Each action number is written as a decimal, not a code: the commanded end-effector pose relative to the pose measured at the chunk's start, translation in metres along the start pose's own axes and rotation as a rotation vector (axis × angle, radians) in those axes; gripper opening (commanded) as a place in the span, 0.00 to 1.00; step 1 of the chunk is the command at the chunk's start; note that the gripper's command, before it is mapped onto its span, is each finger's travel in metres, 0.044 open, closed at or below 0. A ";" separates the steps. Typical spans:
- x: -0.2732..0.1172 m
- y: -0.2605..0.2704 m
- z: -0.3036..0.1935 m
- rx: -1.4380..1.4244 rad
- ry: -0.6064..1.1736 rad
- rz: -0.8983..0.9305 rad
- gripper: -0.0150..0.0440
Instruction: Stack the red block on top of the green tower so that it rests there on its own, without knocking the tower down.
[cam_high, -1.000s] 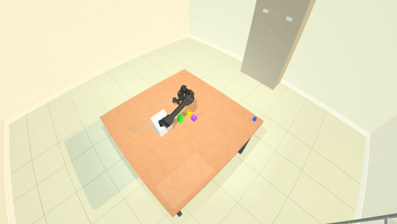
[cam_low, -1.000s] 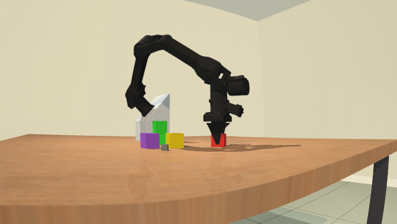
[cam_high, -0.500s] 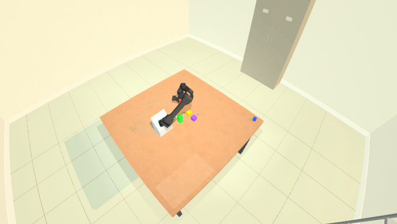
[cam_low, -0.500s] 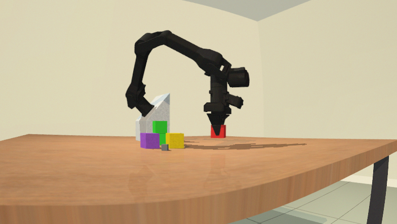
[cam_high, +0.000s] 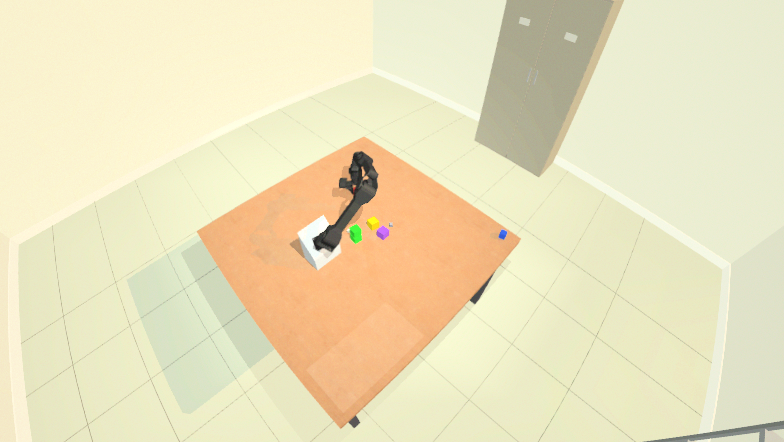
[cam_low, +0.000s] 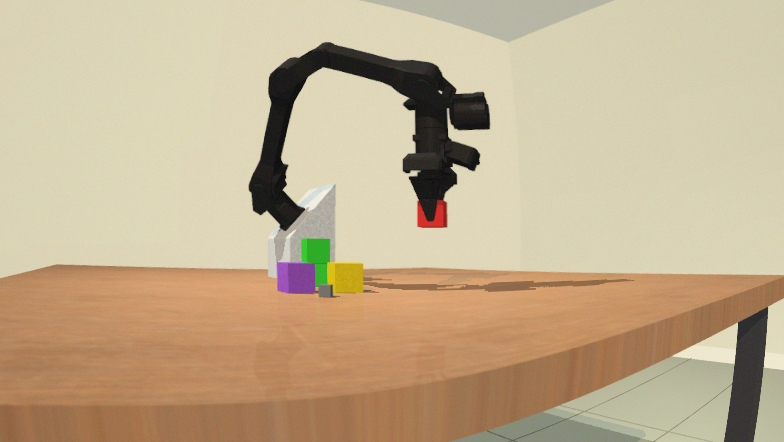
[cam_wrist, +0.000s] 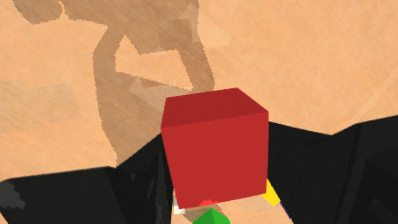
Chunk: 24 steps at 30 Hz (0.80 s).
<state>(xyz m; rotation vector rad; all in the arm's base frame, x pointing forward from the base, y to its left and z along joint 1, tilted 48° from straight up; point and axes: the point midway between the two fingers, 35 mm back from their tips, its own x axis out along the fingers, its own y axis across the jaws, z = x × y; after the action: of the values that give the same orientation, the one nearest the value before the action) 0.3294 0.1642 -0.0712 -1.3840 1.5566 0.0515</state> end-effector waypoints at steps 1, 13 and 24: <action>-0.013 0.000 -0.001 0.007 0.001 0.005 0.25; -0.016 0.000 -0.017 -0.007 0.010 0.016 0.25; -0.024 -0.007 -0.062 -0.014 0.015 0.020 0.25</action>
<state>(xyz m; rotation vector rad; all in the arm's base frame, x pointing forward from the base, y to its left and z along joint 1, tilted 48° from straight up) 0.2995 0.1496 -0.0289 -1.3832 1.5802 0.0618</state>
